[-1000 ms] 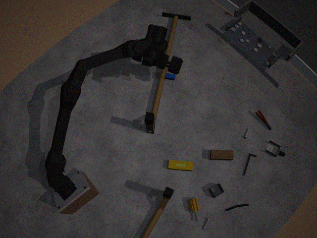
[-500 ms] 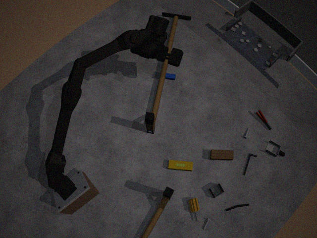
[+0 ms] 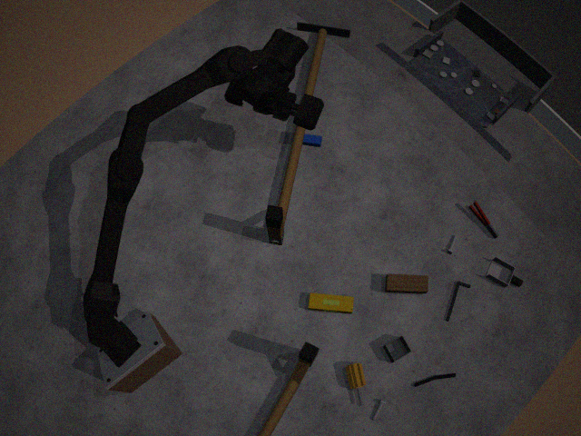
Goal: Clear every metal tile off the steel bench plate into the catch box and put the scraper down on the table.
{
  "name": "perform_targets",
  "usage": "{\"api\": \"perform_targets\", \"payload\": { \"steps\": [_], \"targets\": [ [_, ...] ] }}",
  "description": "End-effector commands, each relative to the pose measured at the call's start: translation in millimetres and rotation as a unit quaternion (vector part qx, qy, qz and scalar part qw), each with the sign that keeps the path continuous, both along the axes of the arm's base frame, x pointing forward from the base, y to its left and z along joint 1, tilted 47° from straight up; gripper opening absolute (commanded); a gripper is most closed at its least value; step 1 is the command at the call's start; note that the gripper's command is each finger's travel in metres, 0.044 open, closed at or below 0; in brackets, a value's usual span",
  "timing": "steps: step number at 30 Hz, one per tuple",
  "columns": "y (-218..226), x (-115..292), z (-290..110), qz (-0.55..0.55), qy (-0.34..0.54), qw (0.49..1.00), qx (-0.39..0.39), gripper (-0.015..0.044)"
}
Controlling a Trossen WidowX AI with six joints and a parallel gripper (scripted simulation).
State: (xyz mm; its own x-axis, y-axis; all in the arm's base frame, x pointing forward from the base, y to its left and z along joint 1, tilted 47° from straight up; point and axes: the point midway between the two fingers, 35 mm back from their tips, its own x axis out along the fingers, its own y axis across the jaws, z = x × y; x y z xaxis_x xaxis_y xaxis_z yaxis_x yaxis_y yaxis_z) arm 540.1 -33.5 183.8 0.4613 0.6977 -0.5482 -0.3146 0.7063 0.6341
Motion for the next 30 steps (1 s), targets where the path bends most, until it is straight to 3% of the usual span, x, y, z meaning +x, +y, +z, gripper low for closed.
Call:
{"api": "perform_targets", "payload": {
  "steps": [1,6,30],
  "targets": [
    [-2.0,-15.8,6.4,0.011,0.013,1.000,-0.008,0.0000],
    [-1.3,-29.3,9.2,0.022,0.029,0.999,-0.011,0.0000],
    [26.7,-17.5,-19.0,0.014,0.045,0.999,-0.009,0.0000]
  ]
}}
